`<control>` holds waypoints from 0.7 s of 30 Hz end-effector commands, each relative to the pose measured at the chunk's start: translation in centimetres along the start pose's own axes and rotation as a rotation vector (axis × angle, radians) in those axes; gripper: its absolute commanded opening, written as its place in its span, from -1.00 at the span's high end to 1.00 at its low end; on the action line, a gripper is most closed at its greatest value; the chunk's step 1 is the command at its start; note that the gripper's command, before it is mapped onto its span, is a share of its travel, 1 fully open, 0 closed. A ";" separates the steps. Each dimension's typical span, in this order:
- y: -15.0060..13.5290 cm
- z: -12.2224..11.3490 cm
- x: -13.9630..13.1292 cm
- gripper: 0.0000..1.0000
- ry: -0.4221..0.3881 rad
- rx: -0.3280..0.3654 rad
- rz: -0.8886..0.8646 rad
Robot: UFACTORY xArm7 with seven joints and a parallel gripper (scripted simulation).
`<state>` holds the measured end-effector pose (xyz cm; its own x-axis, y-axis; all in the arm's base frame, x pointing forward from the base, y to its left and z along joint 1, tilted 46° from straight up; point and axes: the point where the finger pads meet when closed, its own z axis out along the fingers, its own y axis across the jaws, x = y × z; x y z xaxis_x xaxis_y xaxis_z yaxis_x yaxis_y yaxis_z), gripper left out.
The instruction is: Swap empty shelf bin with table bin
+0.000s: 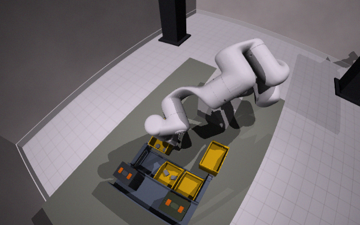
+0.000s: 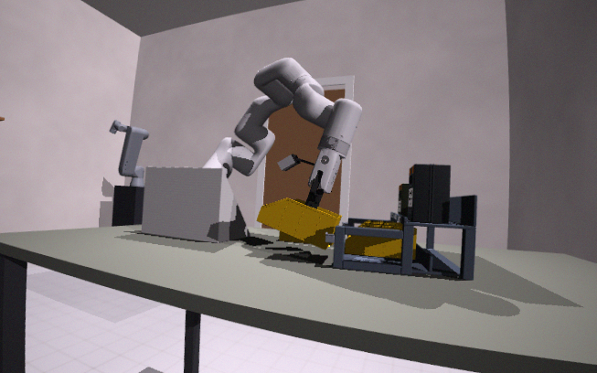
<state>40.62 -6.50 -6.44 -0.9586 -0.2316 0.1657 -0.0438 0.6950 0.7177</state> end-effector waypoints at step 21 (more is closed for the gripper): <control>-0.1 -0.4 -0.6 1.00 -0.004 0.003 0.001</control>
<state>41.06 -6.49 -6.42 -0.9586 -0.2316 0.1657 -0.0438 0.6950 0.7177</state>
